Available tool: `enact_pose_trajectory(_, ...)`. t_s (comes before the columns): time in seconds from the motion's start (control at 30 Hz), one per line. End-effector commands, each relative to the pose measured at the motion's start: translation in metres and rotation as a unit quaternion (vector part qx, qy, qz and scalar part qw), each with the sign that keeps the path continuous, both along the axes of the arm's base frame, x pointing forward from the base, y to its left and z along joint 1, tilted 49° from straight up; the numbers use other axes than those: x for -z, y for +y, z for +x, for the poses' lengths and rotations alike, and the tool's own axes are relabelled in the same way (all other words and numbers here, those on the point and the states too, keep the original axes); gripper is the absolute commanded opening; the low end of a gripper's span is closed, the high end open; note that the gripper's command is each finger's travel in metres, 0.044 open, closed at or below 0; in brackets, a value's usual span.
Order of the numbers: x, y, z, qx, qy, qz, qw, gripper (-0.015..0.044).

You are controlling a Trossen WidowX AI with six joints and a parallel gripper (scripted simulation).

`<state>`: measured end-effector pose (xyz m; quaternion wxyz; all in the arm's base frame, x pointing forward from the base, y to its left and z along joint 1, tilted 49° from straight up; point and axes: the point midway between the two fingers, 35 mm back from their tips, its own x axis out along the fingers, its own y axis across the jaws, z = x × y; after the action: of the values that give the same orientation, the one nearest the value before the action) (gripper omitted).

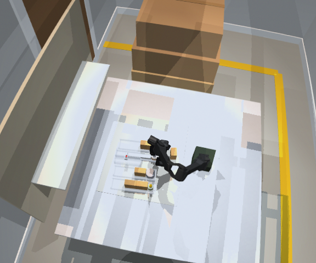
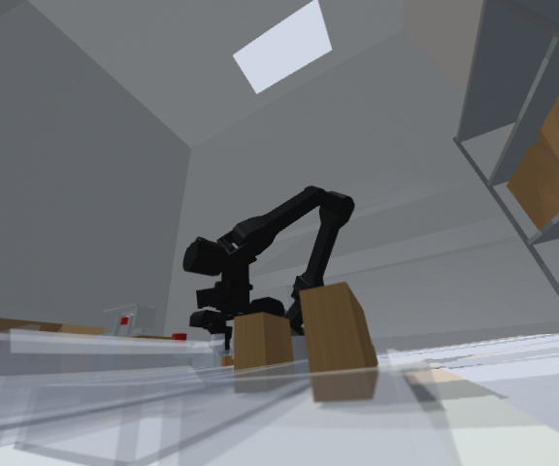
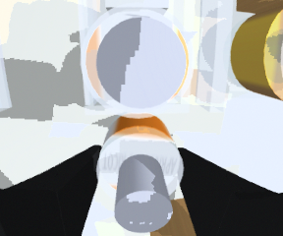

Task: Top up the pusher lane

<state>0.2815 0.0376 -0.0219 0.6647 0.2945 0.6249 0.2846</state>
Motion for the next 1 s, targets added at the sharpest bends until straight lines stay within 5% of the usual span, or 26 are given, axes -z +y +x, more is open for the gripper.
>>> enact_pose_trajectory(0.0,0.000,0.001,-0.001,0.001,0.001,0.001,1.000,0.0111)
enact_pose_trajectory(0.17,-0.003,-0.013,-0.002,-0.015,-0.017,-0.022,0.999,0.0000)
enact_pose_trajectory(0.97,-0.062,-0.081,-0.008,0.000,0.004,0.000,1.000,0.0000)
